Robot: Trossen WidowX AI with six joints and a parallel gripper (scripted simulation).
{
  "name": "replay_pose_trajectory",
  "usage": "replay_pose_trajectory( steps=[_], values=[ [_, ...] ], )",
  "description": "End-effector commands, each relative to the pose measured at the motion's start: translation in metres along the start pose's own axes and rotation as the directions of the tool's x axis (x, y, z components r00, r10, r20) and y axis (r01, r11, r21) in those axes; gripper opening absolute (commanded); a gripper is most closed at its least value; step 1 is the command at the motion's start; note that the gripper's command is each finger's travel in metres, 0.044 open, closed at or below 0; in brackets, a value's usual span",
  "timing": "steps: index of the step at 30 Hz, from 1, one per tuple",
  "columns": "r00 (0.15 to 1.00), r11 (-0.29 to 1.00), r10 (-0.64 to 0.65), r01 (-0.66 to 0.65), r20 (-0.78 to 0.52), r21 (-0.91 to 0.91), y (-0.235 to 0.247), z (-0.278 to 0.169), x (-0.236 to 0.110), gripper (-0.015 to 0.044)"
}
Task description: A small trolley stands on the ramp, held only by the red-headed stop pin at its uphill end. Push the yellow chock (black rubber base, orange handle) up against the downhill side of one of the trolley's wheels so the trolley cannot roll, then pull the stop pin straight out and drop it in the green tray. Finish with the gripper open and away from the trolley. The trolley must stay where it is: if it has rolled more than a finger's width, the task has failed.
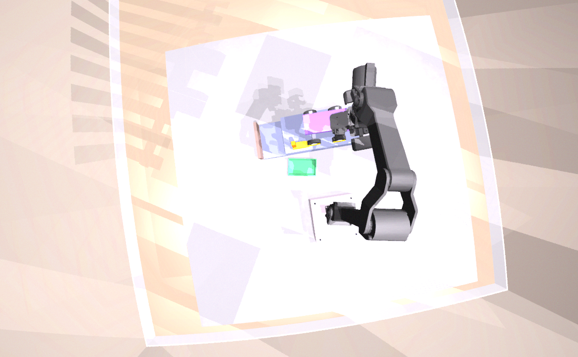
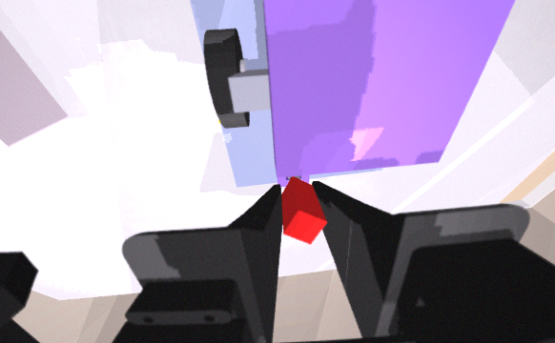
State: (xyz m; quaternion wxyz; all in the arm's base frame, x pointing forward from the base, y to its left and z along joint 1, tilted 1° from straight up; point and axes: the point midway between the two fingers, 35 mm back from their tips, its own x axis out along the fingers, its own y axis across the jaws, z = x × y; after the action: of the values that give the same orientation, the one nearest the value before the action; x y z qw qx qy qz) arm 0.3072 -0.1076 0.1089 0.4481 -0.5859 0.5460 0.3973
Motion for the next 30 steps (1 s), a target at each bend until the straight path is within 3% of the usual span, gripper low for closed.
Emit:
replay_pose_trajectory(
  steps=[1,30],
  values=[
    [1.000,1.000,-0.003,0.003,-0.003,0.001,-0.001,-0.001,-0.005,0.0000],
    [1.000,1.000,-0.003,0.003,-0.003,0.001,-0.001,-0.002,-0.023,0.0000]
  ],
)
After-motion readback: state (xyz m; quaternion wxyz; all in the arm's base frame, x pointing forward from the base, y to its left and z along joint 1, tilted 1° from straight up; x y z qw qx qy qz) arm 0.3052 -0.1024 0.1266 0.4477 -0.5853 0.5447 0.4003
